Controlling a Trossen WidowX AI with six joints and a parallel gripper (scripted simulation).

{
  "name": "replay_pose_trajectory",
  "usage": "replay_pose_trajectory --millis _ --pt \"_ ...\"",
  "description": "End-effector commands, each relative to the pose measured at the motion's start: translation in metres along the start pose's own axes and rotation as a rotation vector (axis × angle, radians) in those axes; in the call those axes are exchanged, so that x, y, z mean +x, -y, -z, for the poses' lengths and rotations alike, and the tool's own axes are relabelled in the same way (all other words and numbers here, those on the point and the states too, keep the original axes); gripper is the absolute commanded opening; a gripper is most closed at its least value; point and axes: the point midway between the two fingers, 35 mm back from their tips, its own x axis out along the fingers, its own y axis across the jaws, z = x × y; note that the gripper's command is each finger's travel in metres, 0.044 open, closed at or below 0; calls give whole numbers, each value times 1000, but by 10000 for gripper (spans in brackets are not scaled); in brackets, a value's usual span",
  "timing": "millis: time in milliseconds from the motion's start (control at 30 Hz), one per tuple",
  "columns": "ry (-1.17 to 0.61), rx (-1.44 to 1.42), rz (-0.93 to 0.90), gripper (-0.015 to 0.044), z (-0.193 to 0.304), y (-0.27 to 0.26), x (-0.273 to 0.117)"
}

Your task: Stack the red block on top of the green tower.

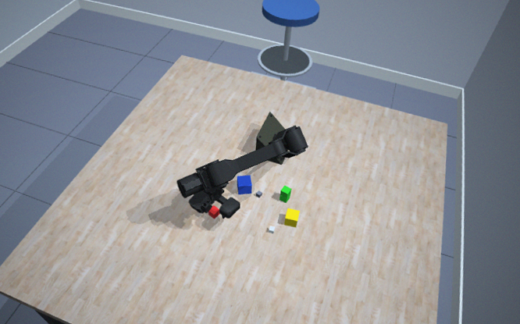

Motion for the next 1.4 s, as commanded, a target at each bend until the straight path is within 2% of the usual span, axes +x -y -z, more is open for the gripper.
replay_pose_trajectory --millis 0,733,1167,1367 --pt "-1 6 -6 440 0 0 8" --pt "-1 6 -7 440 1 0 18" --pt "-1 6 -7 99 1 0 18" --pt "-1 6 -7 59 1 0 18"
